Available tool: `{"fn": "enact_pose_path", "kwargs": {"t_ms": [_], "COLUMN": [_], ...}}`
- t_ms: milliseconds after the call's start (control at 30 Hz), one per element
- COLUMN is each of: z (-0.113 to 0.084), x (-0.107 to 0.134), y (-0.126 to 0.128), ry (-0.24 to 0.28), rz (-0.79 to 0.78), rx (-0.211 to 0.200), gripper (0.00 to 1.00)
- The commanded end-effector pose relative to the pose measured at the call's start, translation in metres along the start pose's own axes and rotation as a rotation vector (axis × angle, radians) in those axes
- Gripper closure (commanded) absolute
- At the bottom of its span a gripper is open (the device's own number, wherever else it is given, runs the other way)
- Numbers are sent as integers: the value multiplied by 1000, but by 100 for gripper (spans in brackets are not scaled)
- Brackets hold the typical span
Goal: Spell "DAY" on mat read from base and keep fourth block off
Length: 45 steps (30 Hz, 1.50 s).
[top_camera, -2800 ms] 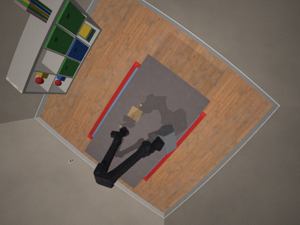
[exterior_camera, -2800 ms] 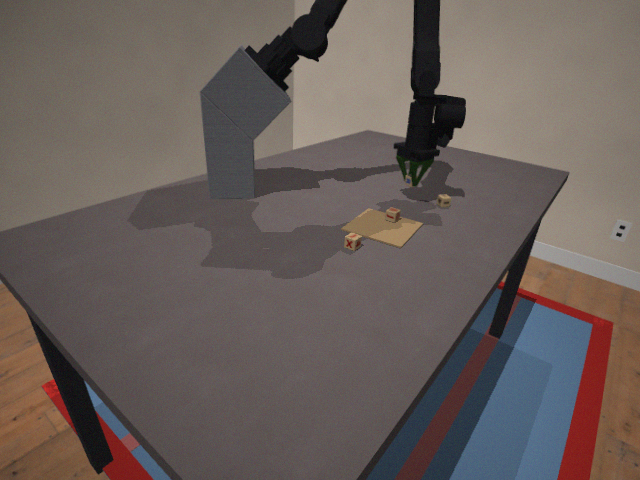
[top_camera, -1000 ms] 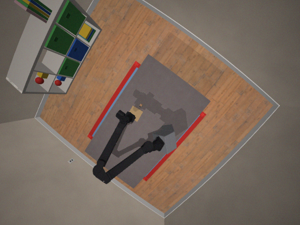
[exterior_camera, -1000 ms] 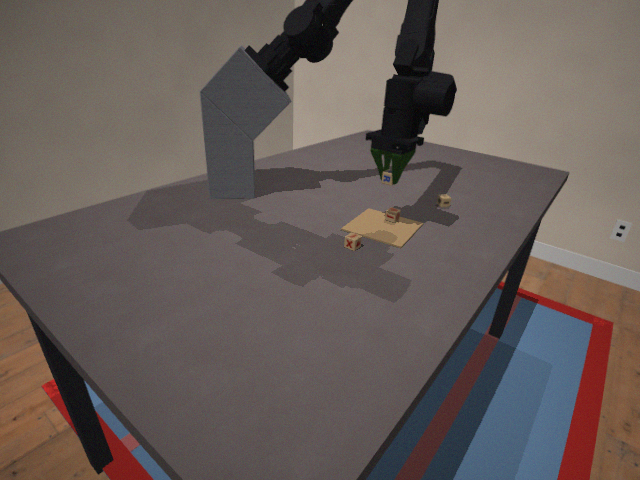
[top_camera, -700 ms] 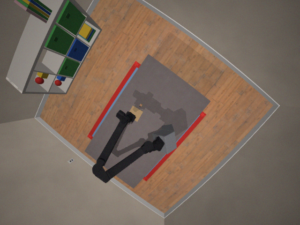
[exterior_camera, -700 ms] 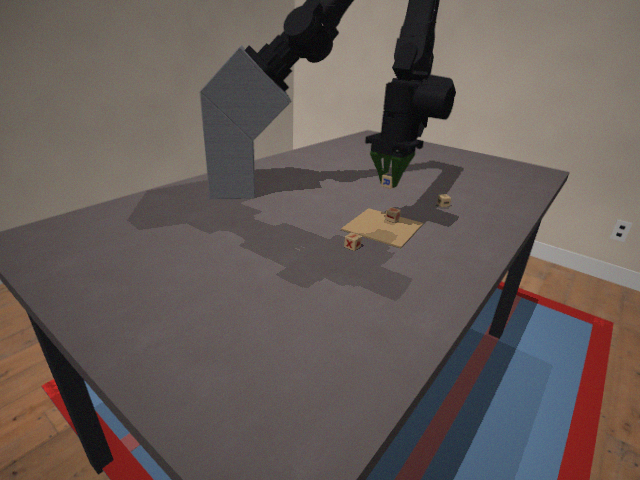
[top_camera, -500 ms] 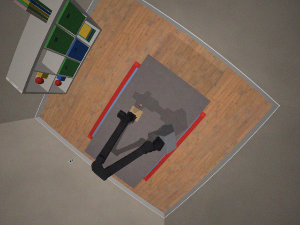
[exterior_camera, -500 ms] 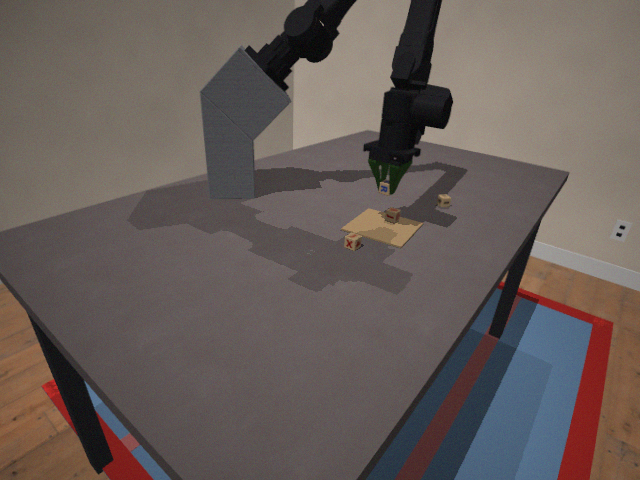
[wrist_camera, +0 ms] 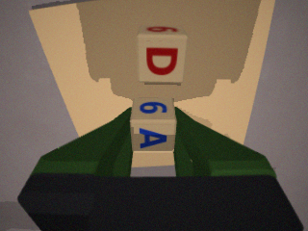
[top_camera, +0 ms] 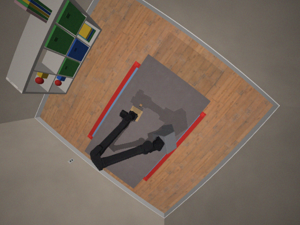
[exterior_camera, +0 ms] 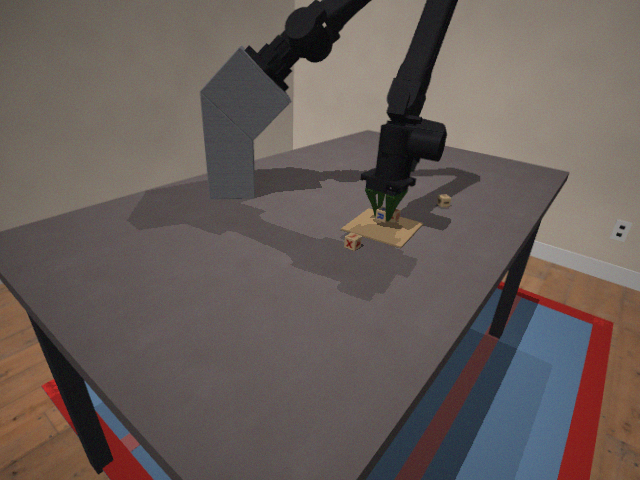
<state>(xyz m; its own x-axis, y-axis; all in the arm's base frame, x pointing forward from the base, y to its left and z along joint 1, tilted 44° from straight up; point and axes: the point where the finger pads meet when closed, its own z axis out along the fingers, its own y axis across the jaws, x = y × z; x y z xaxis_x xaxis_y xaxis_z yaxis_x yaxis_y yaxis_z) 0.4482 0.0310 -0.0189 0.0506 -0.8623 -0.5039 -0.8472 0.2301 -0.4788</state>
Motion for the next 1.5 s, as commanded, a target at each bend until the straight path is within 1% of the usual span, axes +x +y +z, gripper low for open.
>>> {"fn": "enact_pose_path", "kwargs": {"t_ms": [0,200,333,1467], "z": [6,14,11,11], "x": [-3,-3,-1,2], "y": [-6,-6,-4,-5], "ry": [-5,-7,-3,0], "rz": [13,13,21,29], "rx": [14,14,13,11], "gripper": [80,80,80,80]}}
